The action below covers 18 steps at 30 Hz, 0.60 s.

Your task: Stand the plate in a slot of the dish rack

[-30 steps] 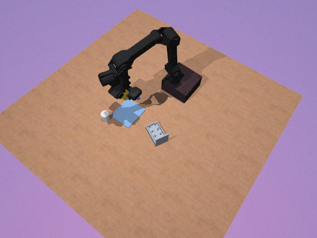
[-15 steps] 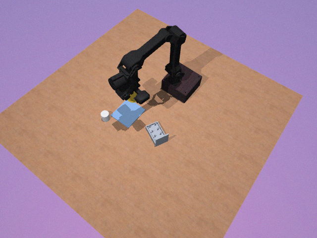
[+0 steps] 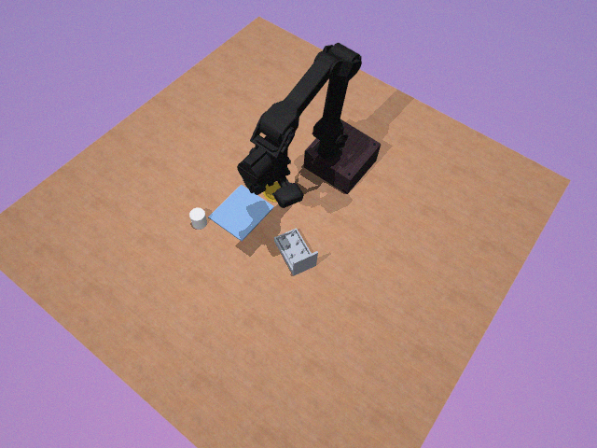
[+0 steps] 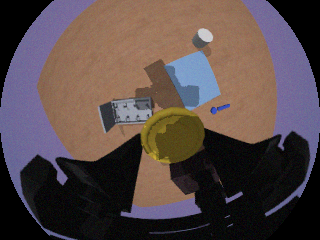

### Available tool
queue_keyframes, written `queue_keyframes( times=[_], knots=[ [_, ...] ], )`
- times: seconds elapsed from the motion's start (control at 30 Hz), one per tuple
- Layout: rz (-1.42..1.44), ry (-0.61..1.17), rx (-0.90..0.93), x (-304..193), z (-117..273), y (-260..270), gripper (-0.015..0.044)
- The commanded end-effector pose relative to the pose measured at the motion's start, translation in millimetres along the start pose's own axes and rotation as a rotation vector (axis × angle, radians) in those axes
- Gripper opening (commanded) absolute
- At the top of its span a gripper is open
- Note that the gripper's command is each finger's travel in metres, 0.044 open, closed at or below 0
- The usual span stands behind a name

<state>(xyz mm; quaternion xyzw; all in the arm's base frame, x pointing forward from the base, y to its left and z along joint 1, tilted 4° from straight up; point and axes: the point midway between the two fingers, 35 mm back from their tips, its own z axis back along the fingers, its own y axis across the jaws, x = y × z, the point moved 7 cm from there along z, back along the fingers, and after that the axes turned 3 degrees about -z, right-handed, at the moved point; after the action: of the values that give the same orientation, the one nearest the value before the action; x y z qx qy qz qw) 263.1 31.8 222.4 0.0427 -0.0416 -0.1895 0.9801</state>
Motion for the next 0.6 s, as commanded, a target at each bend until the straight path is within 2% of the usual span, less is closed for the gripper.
queue_keyframes(
  times=[0.0, 0.57],
  knots=[
    [0.005, -0.002, 0.050, 7, -13, 4, 0.0000],
    [0.128, -0.112, 0.371, 52, -78, 18, 0.0000]
  ],
)
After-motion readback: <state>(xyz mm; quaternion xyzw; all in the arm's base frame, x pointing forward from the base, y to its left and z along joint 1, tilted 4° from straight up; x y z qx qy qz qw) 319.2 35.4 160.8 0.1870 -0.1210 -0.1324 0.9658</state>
